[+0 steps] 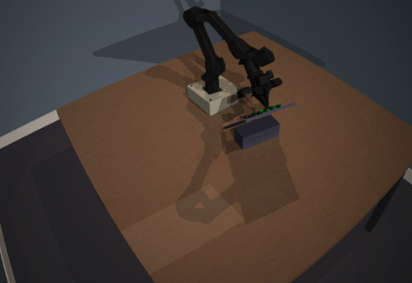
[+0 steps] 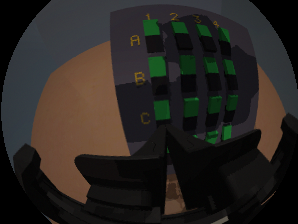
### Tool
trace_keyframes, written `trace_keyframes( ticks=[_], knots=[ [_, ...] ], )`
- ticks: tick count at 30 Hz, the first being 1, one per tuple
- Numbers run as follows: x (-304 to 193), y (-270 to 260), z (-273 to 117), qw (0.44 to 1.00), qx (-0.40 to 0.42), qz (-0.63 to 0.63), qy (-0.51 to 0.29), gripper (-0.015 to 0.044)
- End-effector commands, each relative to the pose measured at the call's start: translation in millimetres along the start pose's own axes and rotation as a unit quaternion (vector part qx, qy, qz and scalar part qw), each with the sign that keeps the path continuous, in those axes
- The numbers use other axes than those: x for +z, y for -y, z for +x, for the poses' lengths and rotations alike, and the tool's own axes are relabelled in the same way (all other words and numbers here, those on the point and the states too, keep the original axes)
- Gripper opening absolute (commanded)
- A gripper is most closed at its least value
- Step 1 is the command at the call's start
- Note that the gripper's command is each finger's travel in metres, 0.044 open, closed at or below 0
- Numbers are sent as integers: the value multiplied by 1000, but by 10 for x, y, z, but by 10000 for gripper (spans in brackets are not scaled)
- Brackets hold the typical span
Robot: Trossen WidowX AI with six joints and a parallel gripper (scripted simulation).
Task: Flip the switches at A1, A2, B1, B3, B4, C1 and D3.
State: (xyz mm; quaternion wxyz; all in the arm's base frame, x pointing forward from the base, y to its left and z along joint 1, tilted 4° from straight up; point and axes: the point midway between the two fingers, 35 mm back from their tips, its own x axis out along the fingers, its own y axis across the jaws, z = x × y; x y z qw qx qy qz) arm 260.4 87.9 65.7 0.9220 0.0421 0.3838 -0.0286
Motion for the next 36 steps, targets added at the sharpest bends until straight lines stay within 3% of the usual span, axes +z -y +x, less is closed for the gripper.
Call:
trace_keyframes(
  ticks=[1, 24, 31, 36],
  knots=[
    [-10, -5, 9, 1000, 2, -3, -2, 0],
    [-11, -5, 40, 1000, 2, -3, -2, 0],
    [20, -17, -539, 1000, 2, -3, -15, 0],
    [16, -4, -612, 1000, 2, -3, -17, 0]
  ],
)
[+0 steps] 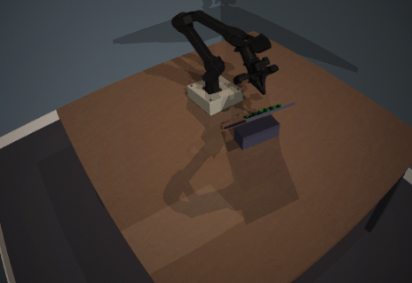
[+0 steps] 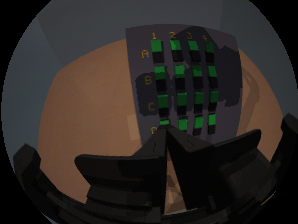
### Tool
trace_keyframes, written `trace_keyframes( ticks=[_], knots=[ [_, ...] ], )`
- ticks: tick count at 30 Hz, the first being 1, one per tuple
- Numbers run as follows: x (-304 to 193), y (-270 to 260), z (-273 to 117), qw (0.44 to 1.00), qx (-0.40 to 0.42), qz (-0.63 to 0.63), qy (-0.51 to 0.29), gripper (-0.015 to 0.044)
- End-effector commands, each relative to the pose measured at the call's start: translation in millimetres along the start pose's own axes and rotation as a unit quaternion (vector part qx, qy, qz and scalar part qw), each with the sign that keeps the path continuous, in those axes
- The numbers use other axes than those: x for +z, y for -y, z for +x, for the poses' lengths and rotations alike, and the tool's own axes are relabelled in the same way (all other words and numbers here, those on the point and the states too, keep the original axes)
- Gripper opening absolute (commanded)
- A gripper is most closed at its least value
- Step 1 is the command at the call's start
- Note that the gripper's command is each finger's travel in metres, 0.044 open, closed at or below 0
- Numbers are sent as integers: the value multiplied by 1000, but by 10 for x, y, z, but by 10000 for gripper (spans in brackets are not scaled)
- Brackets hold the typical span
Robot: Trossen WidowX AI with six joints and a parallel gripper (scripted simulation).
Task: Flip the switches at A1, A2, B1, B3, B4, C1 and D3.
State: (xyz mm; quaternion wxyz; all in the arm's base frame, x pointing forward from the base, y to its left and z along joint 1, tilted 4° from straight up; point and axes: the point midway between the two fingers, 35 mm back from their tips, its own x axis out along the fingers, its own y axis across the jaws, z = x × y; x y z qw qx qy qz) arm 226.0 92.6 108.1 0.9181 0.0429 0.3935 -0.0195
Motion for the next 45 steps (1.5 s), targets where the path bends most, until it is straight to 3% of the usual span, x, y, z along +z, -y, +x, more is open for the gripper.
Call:
trace_keyframes(
  ticks=[1, 10, 14, 19, 45],
  knots=[
    [-36, 36, -68, 1000, -6, 0, -6, 0],
    [-249, 596, -81, 1000, -8, -2, -6, 0],
    [-247, 595, -66, 1000, -8, -2, -7, 0],
    [-239, 600, 258, 1000, -8, -2, -18, 0],
    [-242, 606, 516, 1000, -8, -2, -18, 0]
  ],
)
